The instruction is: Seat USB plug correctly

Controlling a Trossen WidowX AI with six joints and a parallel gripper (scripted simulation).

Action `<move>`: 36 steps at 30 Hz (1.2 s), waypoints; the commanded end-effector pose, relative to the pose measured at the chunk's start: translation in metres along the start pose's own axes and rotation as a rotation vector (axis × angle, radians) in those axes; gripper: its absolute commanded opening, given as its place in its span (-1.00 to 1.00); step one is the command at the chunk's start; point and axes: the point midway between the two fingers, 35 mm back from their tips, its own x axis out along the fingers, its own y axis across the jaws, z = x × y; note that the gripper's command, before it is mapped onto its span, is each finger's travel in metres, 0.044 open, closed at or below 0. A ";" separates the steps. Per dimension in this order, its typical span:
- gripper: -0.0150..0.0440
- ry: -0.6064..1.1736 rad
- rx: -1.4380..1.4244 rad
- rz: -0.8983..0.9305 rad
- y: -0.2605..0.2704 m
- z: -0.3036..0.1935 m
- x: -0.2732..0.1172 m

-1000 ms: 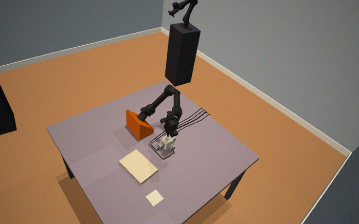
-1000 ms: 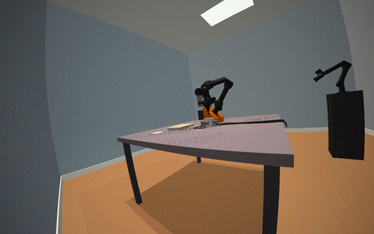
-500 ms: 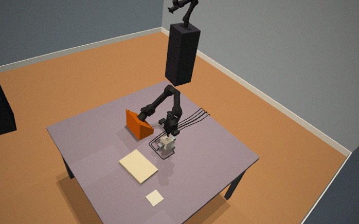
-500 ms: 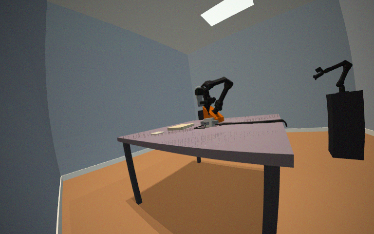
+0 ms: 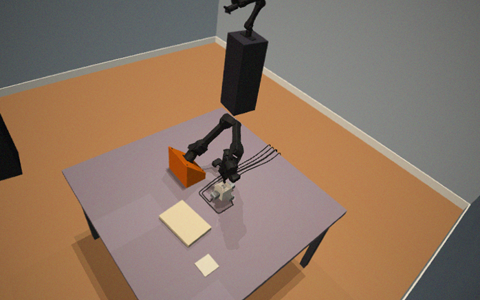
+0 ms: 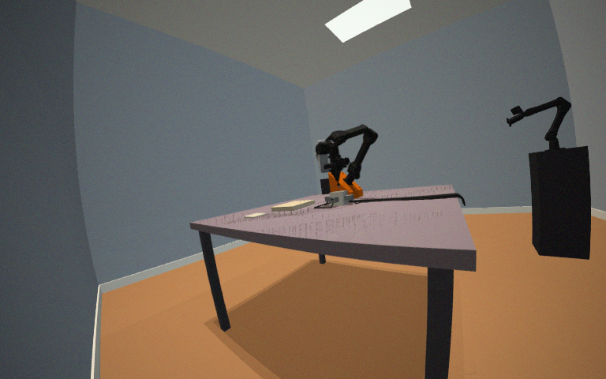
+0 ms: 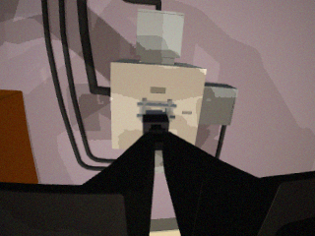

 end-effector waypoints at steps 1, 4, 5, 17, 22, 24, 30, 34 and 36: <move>-0.49 0.000 0.005 -0.001 0.000 0.000 0.001; -0.49 0.000 0.007 -0.001 0.000 -0.001 0.001; -0.49 0.000 0.007 -0.001 0.000 -0.001 0.001; -0.49 0.000 0.012 -0.001 -0.001 -0.001 0.002; -0.49 0.000 0.014 -0.001 -0.001 -0.001 0.003; -0.49 0.000 0.015 -0.001 -0.001 -0.002 0.003; -0.49 0.000 0.017 -0.001 -0.001 -0.002 0.004; -0.49 0.000 0.019 -0.001 -0.001 -0.002 0.004; -0.49 0.000 0.020 -0.001 -0.001 -0.002 0.005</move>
